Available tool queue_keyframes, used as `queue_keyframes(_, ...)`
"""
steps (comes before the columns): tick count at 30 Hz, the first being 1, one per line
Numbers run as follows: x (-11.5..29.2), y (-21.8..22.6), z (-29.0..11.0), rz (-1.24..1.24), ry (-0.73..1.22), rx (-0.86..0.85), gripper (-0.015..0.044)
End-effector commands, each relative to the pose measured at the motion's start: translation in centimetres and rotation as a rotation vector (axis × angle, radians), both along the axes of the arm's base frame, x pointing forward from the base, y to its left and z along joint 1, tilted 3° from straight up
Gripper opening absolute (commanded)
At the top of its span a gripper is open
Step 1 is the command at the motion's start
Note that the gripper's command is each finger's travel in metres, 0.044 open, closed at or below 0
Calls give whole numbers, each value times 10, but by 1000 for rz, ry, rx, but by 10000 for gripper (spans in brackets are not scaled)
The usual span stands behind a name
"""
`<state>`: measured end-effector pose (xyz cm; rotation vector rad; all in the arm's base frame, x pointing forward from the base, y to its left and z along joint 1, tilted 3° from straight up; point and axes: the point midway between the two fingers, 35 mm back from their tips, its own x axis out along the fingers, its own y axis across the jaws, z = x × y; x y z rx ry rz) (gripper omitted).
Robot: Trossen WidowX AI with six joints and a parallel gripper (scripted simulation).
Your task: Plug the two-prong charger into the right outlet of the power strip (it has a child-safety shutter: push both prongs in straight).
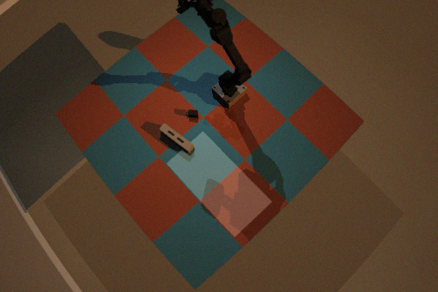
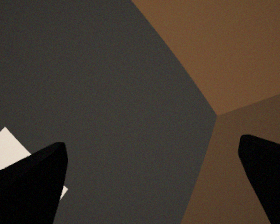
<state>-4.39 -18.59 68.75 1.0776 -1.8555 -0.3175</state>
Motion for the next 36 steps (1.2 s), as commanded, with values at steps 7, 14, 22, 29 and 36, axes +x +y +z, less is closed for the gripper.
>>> queue_keyframes(7,5,-21,-16,21,23,71,440)
queue_keyframes(14,20,-58,-49,61,89,205,440)
queue_keyframes(22,43,-92,-87,115,179,344,440)
queue_keyframes(29,64,-106,-113,168,218,421,440)
queue_keyframes(36,93,-127,-152,223,338,536,440)
